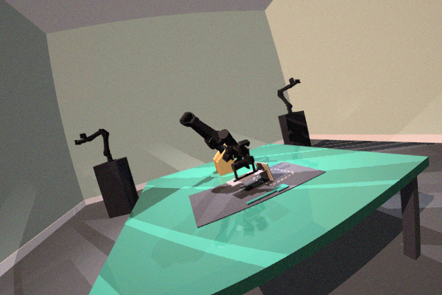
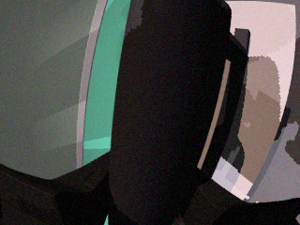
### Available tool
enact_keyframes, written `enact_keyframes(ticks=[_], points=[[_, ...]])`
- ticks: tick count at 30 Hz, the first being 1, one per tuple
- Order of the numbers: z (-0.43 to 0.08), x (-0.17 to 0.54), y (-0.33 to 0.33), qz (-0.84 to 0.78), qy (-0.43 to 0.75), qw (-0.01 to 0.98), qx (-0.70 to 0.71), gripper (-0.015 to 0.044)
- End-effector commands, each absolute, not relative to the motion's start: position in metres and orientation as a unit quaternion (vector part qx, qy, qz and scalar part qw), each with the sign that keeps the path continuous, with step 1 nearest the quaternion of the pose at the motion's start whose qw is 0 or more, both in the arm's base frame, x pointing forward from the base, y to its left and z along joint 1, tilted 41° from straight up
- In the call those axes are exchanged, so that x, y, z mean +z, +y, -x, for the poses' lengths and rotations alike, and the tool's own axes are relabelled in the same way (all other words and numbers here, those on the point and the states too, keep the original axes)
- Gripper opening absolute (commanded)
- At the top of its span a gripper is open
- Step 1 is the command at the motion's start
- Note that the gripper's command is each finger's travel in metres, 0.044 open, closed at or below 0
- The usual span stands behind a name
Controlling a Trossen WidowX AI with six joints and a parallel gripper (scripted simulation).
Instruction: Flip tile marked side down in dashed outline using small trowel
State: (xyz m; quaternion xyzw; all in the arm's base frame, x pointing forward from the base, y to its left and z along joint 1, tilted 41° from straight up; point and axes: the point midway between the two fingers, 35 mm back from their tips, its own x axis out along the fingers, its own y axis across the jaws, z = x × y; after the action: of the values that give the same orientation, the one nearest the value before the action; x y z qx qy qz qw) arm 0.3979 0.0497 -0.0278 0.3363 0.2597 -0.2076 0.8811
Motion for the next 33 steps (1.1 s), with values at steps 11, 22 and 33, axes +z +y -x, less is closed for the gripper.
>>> enact_keyframes(ticks=[11,22,33], points=[[-0.394,-0.040,0.062,-0.338,0.259,0.882,-0.202,0.0000],[-0.390,-0.054,0.067,-0.338,0.259,0.882,-0.202,0.0000],[-0.386,-0.076,0.068,-0.338,0.260,0.882,-0.202,0.0000]])
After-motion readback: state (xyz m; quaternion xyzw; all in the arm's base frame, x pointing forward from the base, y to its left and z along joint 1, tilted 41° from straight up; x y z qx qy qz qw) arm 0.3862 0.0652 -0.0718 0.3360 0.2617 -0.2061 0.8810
